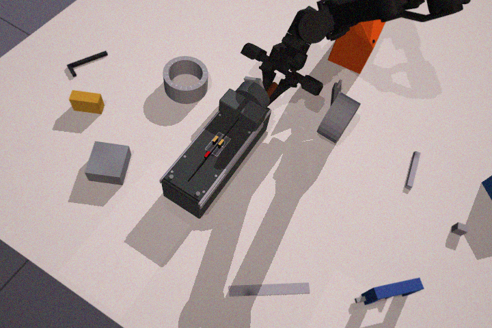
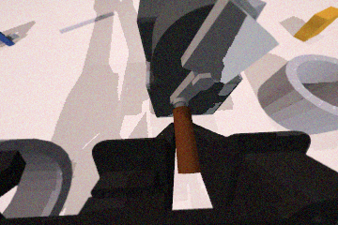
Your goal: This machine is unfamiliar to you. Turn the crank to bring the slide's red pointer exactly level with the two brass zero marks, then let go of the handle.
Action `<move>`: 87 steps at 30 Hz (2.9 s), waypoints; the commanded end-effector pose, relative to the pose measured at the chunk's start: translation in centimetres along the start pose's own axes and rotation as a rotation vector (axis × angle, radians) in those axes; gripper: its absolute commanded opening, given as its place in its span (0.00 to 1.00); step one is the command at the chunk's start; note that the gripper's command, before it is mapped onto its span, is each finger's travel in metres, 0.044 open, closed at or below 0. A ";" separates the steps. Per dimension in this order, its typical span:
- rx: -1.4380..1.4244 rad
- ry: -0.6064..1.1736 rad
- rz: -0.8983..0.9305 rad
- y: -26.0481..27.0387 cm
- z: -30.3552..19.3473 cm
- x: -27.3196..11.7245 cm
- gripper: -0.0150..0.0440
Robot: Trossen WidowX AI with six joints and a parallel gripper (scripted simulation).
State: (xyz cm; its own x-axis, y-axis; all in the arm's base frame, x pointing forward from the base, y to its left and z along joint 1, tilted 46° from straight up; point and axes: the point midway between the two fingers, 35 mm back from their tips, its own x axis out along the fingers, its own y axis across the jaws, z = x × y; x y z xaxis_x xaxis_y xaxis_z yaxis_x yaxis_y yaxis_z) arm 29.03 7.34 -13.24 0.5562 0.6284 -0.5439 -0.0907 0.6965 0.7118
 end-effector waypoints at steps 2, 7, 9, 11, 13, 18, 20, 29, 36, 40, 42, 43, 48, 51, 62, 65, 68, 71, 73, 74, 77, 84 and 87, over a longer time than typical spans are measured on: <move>-0.005 -0.001 0.014 0.9 0.4 -0.4 0.25; -0.005 -0.001 0.014 1.2 0.6 -0.7 0.25; -0.005 -0.001 0.014 1.3 0.8 -0.8 0.25; -0.005 -0.001 0.014 1.4 0.9 -0.9 0.25; -0.005 -0.001 0.014 1.5 1.0 -1.1 0.25; -0.006 -0.001 0.013 1.7 1.4 -1.4 0.25; -0.006 -0.001 0.013 1.7 1.5 -1.6 0.25; -0.006 -0.001 0.013 1.7 2.2 -2.3 0.25; -0.007 -0.001 0.013 1.4 2.7 -2.8 0.25; -0.007 -0.001 0.012 1.2 2.9 -3.2 0.25; -0.007 -0.001 0.012 1.0 3.1 -3.3 0.25; -0.007 -0.001 0.012 1.0 3.2 -3.3 0.25; -0.008 -0.002 0.012 0.6 3.4 -3.6 0.25; -0.008 -0.002 0.012 0.4 3.5 -3.7 0.25; -0.009 -0.002 0.011 -0.3 3.9 -4.0 0.25; -0.009 -0.002 0.011 -0.4 3.9 -4.0 0.25; -0.009 -0.002 0.011 -0.6 3.9 -4.1 0.25; -0.009 -0.002 0.011 -0.7 4.0 -4.1 0.25; -0.009 -0.002 0.011 -0.8 4.0 -4.1 0.25; -0.009 -0.002 0.011 -0.9 4.0 -4.1 0.25; -0.009 -0.002 0.011 -1.0 4.0 -4.1 0.25; -0.009 -0.002 0.011 -1.3 4.0 -4.1 0.25; -0.009 -0.002 0.011 -1.4 4.0 -4.1 0.25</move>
State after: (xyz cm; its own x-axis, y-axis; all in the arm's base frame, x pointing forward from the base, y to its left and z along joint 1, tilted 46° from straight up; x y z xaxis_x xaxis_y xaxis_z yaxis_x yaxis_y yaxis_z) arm 30.07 3.17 -9.84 0.5452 0.6529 -0.5258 -0.1224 0.6825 0.7205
